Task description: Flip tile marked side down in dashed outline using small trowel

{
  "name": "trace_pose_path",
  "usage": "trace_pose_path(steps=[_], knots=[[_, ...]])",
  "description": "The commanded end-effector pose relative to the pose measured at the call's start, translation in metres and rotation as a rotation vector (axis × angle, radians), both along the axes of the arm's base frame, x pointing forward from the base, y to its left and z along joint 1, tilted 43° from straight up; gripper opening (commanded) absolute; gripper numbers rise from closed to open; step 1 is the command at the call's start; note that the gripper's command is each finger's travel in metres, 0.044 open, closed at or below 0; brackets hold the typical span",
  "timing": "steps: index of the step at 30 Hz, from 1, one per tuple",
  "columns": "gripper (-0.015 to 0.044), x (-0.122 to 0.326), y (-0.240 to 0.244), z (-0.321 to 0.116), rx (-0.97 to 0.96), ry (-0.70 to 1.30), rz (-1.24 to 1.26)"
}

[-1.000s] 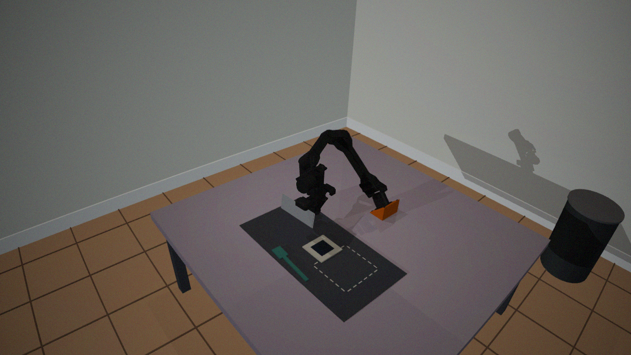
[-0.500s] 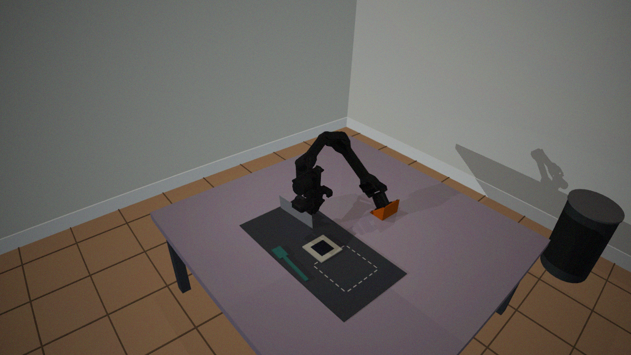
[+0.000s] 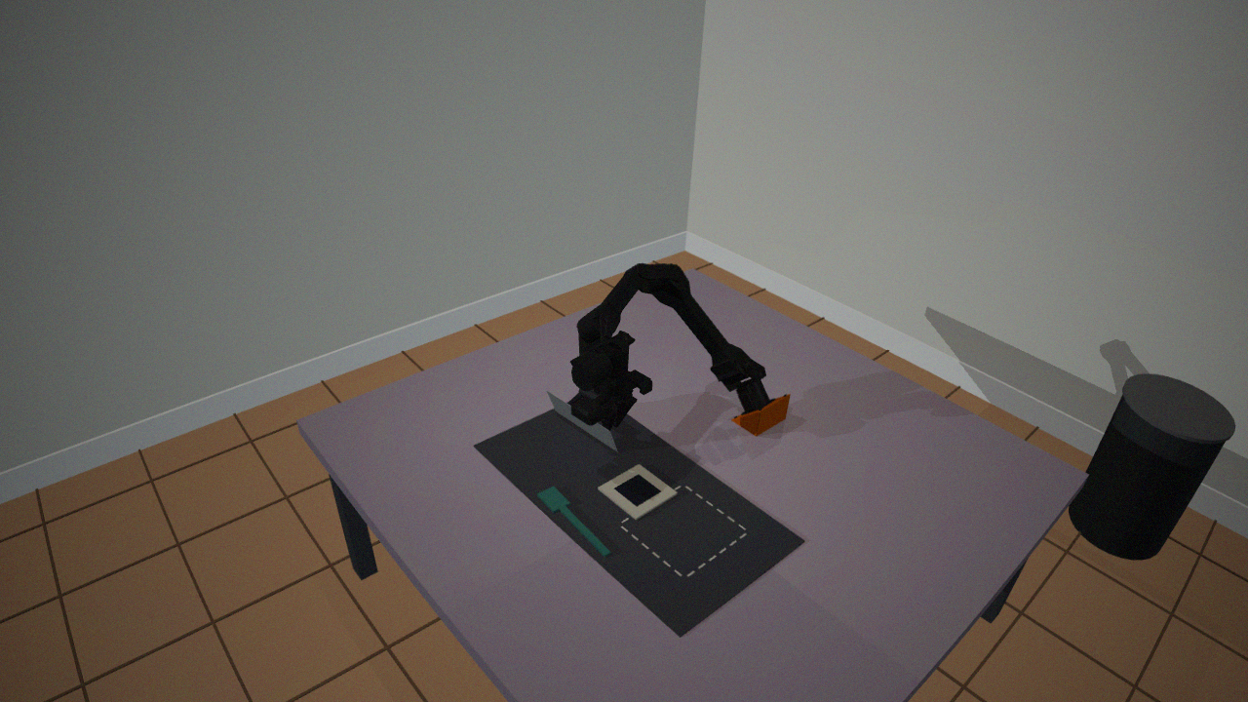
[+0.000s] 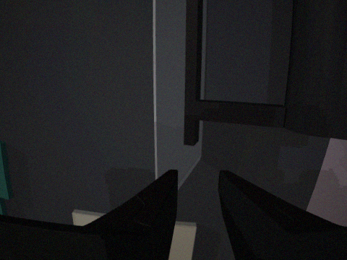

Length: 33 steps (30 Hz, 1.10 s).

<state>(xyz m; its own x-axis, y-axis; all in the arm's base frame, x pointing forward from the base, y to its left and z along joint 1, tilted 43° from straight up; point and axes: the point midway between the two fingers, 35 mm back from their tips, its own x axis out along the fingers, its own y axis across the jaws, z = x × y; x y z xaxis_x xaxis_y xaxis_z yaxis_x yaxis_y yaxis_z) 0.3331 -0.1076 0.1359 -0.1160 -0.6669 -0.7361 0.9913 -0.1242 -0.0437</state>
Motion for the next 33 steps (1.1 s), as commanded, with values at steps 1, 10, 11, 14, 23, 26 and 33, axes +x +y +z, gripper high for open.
trace_pose_path(steps=[1,10,11,14,23,26,33], knots=[[0.0100,0.006,-0.001,0.000,-0.002,0.002,0.004],[0.0100,0.016,-0.002,0.000,-0.002,0.002,0.004],[0.0100,0.018,-0.002,0.000,-0.002,0.002,0.004],[0.0100,0.021,-0.003,0.000,-0.002,0.001,0.004],[0.0100,0.026,-0.003,-0.001,0.001,-0.005,0.000],[0.0100,0.026,-0.003,-0.001,0.001,-0.004,0.000],[0.0100,0.020,-0.001,0.001,0.001,-0.003,0.001]])
